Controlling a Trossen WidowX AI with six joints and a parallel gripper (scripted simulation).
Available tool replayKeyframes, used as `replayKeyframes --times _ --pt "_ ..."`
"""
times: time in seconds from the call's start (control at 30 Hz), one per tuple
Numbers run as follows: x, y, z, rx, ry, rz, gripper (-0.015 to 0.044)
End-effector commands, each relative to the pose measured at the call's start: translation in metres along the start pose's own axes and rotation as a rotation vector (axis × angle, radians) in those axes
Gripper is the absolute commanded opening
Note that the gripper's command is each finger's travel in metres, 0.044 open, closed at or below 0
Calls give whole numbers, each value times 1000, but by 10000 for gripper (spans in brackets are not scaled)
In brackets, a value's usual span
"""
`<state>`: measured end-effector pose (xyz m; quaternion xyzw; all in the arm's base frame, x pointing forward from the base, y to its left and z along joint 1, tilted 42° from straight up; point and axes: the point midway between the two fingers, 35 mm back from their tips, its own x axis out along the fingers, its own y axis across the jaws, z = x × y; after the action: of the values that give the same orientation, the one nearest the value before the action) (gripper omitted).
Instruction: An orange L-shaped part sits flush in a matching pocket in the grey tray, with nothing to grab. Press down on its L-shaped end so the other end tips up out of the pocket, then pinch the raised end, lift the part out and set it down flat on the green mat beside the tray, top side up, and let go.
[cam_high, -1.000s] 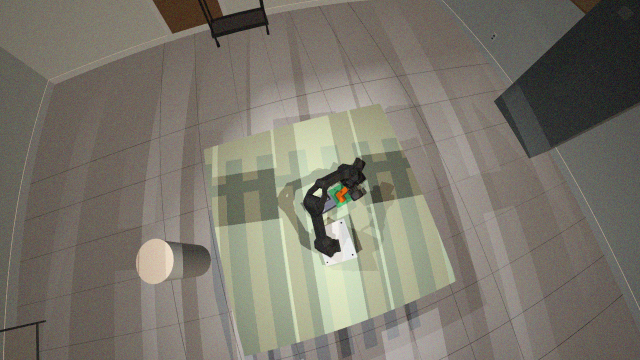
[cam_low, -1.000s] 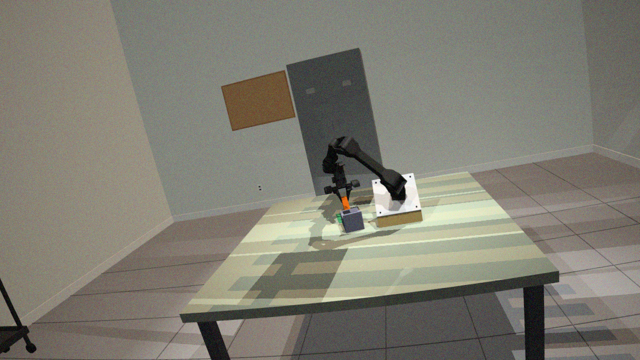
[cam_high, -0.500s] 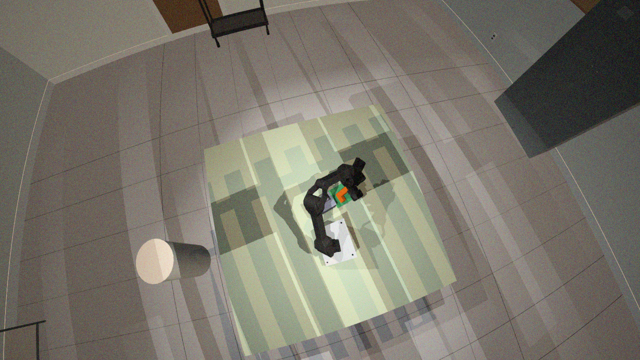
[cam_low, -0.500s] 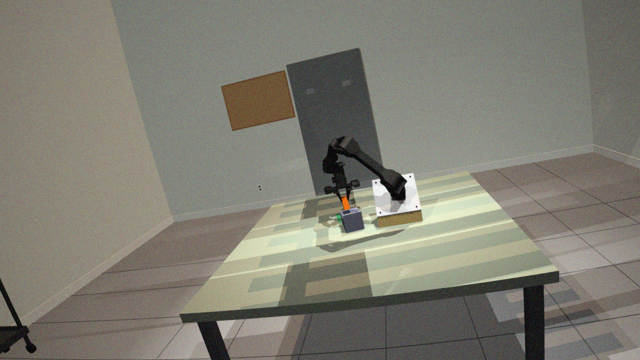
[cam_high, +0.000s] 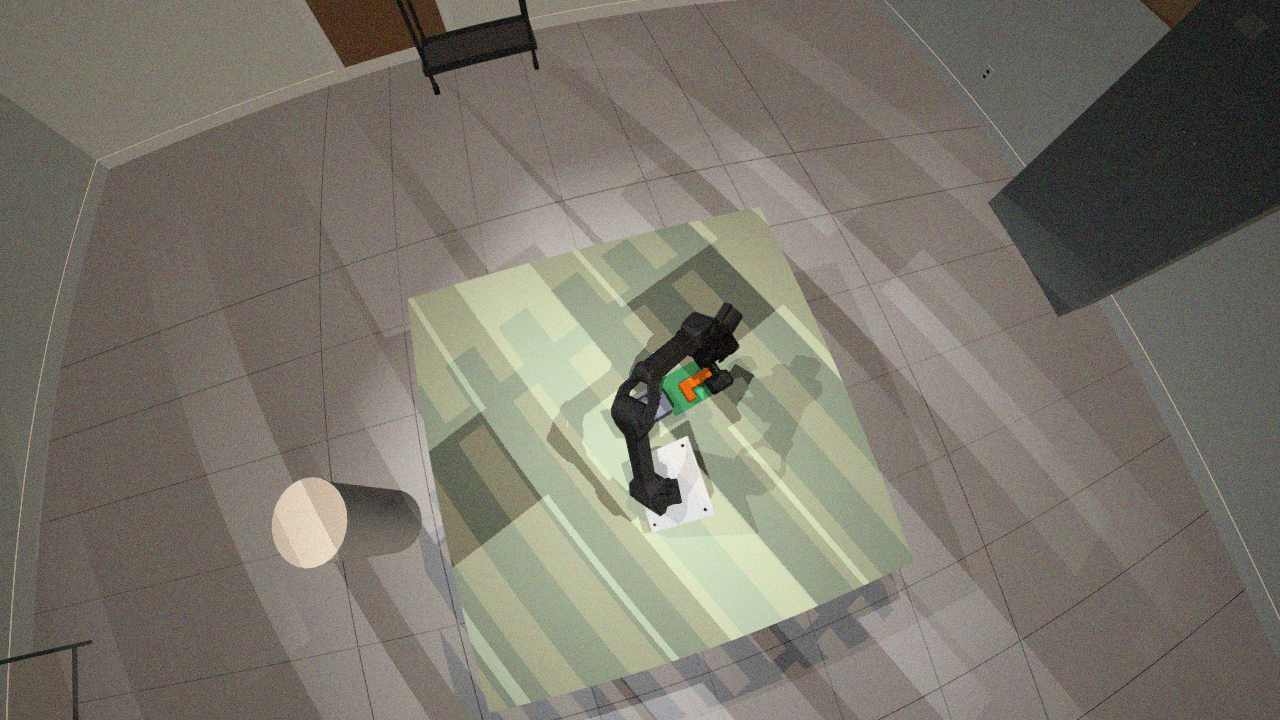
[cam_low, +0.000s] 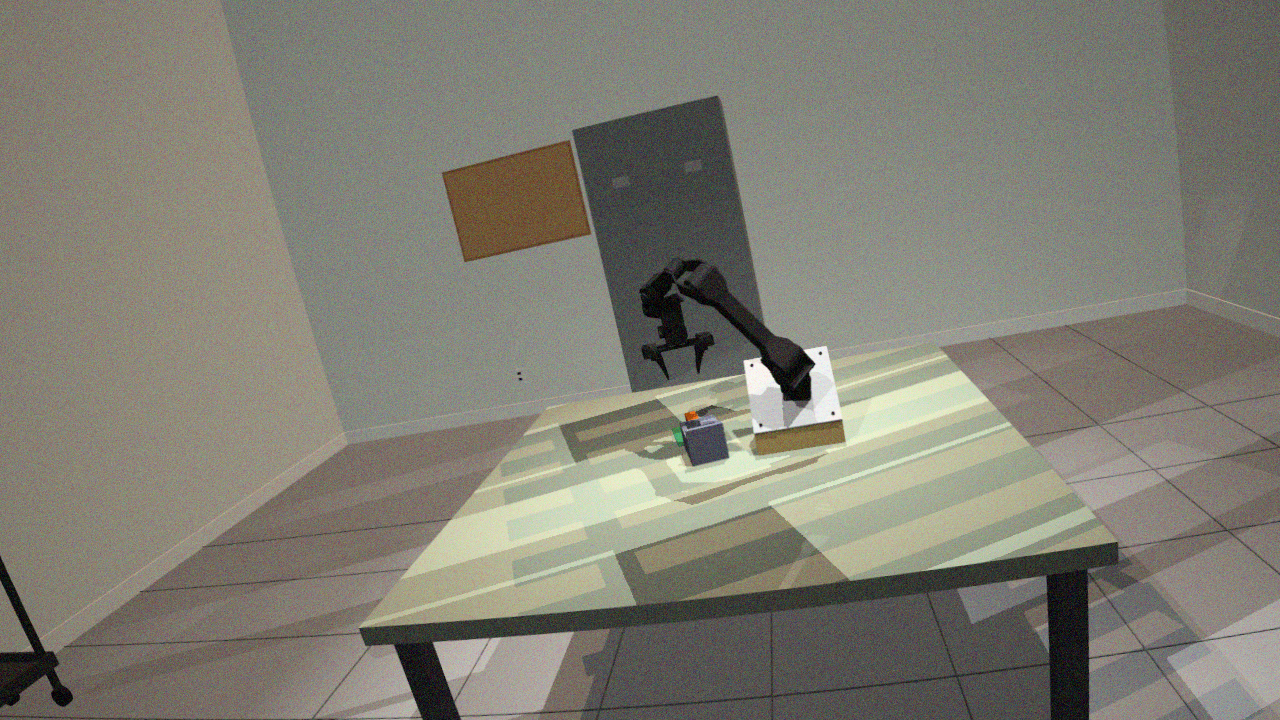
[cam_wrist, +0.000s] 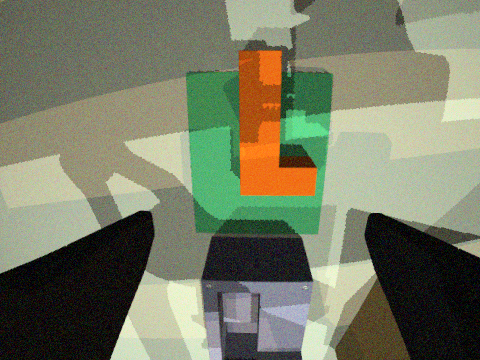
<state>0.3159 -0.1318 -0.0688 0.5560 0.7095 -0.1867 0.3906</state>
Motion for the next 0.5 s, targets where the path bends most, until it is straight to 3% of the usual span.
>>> replayKeyframes --times 0.0,0.47 --pt "-9 -1 -4 -8 8 -14 400" --pt "-5 0 0 -1 -4 3 400"
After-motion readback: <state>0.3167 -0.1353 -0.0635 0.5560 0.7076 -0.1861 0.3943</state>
